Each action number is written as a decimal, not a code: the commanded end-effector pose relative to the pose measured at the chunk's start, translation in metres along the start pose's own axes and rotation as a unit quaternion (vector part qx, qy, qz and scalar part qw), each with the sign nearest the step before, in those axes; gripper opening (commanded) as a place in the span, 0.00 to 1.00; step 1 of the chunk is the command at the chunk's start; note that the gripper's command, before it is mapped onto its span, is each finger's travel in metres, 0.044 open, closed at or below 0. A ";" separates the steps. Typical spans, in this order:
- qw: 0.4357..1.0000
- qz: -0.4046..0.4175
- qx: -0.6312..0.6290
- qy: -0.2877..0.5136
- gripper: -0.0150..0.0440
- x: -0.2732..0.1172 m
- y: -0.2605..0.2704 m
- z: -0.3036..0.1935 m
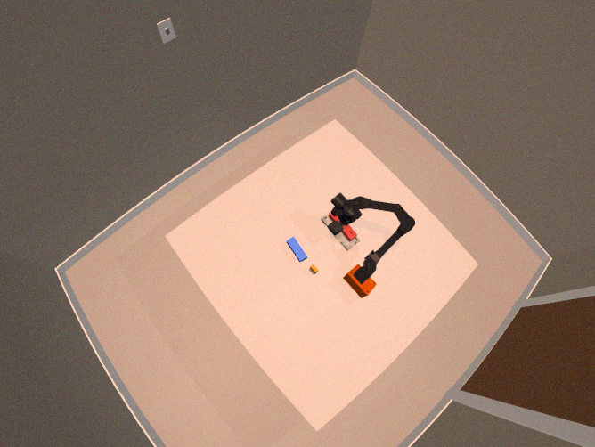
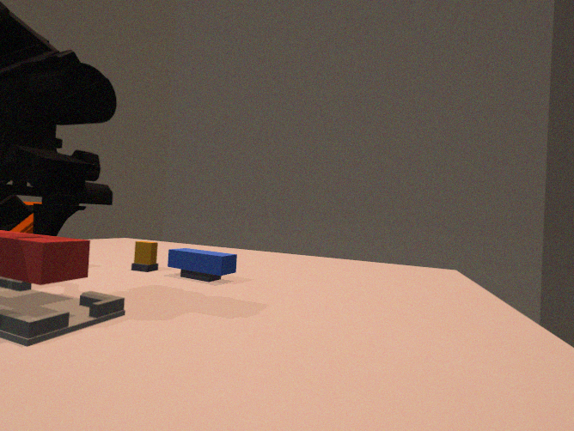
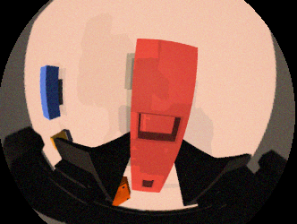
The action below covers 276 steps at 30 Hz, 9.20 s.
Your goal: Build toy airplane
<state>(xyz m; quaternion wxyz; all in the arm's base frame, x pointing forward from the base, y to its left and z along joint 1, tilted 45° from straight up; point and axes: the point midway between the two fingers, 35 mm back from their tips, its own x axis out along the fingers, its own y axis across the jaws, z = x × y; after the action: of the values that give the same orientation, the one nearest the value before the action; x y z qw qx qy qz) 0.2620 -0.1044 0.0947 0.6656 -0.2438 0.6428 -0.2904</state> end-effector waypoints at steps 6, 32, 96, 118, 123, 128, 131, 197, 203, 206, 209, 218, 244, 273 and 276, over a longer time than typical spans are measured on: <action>1.000 -0.003 -0.003 -0.001 0.59 0.015 -0.001 0.000; 1.000 -0.001 0.000 -0.001 0.44 0.022 -0.001 -0.001; 0.999 0.010 0.035 -0.001 1.00 -0.081 0.212 0.057; 0.999 0.004 0.037 -0.002 1.00 -0.024 0.269 0.047; 0.999 0.003 0.037 -0.002 1.00 -0.014 0.269 0.047; 0.999 0.004 0.037 -0.002 1.00 -0.010 0.269 0.048; 0.999 0.004 0.037 -0.002 1.00 -0.005 0.269 0.048; 0.999 0.015 0.041 -0.013 0.25 -0.045 0.275 0.054; 0.999 0.012 0.039 -0.009 0.25 -0.064 0.274 0.052; 0.999 0.011 0.039 -0.007 0.25 -0.073 0.273 0.051; 0.999 0.009 0.038 -0.005 0.25 -0.083 0.272 0.050; 0.999 0.005 0.037 -0.001 0.25 -0.100 0.269 0.047; 0.971 0.016 0.240 0.002 0.25 -0.093 0.189 0.066; 0.881 0.016 0.473 0.005 0.25 -0.077 0.095 0.062; 0.868 0.015 0.496 0.005 0.25 -0.075 0.085 0.060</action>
<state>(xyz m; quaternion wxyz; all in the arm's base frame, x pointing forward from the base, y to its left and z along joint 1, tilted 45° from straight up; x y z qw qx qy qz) 0.3306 0.0146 0.0821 0.7000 0.1055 0.4433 -0.5498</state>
